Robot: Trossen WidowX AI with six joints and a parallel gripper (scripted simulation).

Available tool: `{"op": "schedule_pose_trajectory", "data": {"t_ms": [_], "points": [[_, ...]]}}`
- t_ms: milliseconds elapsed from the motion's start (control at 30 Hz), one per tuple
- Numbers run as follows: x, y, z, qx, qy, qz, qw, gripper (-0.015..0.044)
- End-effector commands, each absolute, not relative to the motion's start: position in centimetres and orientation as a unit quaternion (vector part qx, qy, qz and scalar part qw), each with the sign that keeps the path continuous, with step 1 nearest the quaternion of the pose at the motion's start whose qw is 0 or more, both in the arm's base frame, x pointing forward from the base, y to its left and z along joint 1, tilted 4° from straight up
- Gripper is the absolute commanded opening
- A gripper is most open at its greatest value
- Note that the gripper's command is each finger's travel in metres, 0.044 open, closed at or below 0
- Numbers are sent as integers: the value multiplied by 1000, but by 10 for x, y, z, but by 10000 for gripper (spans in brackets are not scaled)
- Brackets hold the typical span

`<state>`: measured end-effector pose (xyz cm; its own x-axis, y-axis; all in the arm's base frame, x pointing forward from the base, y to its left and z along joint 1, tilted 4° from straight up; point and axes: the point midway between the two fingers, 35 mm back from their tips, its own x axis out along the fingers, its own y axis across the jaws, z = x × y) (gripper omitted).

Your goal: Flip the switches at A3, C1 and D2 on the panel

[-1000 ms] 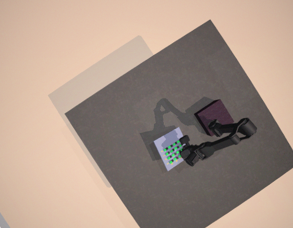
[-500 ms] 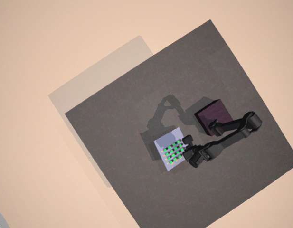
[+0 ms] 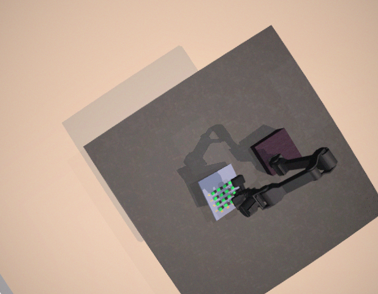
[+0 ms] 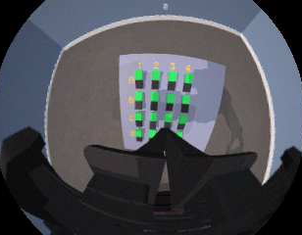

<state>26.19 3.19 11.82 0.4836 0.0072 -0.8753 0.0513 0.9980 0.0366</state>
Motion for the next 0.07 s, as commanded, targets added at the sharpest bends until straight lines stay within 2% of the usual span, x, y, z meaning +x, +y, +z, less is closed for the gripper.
{"op": "schedule_pose_trajectory", "data": {"t_ms": [0,33], "points": [[263,33,121,28,506,-9,862,0],[263,33,121,28,506,-9,862,0]]}}
